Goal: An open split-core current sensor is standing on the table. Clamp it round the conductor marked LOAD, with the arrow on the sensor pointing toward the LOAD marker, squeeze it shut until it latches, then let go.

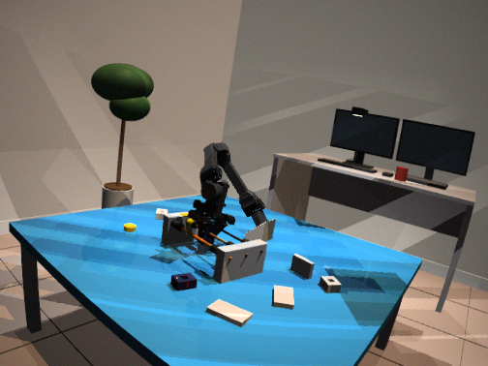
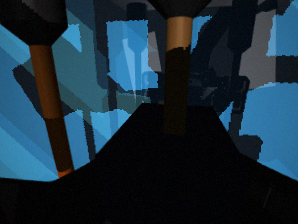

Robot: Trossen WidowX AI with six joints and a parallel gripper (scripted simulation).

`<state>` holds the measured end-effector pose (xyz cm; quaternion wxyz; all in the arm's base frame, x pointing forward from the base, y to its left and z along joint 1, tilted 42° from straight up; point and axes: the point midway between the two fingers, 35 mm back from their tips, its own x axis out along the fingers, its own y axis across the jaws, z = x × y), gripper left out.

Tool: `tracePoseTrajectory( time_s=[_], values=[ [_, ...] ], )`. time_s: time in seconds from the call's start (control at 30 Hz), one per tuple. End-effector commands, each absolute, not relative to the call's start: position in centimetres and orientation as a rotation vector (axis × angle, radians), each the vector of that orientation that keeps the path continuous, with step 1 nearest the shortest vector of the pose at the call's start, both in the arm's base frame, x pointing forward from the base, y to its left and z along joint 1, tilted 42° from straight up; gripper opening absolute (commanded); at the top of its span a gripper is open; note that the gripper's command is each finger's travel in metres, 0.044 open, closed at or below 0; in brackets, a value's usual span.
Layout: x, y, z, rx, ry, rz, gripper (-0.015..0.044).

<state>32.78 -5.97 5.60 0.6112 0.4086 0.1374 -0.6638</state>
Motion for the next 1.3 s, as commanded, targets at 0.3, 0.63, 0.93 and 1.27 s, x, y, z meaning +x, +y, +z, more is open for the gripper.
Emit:
tracePoseTrajectory(
  time_s=[0.3, 0.63, 0.93, 1.27],
  values=[
    [32.76, -5.97, 5.61, 0.943, 0.317, -1.533, 0.0269],
    [32.77, -5.97, 5.6, 0.943, 0.318, -1.532, 0.0256],
    [32.77, -5.97, 5.6, 0.943, 0.318, -1.532, 0.0196],
    [32.77, -5.97, 5.6, 0.943, 0.318, -1.532, 0.0129]
  ],
)
